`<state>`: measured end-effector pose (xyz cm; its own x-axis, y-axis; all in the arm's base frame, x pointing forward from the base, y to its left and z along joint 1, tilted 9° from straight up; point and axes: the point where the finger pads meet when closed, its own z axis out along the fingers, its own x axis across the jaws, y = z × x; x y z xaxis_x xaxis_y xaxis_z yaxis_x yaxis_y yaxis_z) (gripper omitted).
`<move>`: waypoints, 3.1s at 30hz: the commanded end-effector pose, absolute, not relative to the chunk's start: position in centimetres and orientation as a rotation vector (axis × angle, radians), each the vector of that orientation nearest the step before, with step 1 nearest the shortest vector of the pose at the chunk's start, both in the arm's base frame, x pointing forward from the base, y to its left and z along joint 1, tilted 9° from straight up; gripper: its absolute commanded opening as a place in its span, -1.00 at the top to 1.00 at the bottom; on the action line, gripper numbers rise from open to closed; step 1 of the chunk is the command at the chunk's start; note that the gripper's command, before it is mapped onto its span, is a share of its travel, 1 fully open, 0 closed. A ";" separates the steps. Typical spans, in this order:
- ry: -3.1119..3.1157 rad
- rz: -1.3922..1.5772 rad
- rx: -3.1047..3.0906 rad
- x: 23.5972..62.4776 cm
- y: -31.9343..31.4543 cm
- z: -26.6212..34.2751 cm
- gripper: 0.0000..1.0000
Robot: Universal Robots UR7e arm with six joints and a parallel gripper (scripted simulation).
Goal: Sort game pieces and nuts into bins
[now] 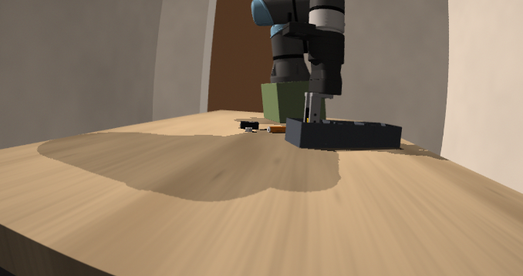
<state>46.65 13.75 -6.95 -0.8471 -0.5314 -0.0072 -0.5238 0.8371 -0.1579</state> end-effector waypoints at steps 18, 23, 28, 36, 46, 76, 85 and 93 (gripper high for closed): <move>2.960 -0.232 -0.851 46.8 13.5 -8.7 0.32; 2.960 -0.232 -0.851 46.7 13.5 -8.7 -0.27; 2.960 -0.232 -0.851 46.7 13.5 -8.7 -0.27; 2.960 -0.232 -0.851 46.7 13.5 -8.7 -0.27; 2.960 -0.232 -0.851 46.7 13.6 -8.1 -0.27; 2.960 -0.232 -0.851 46.3 14.1 -3.7 -0.27; 2.902 -0.238 -1.063 43.8 14.4 -3.9 -0.57; 2.902 -0.238 -1.063 37.2 15.2 -4.6 -0.57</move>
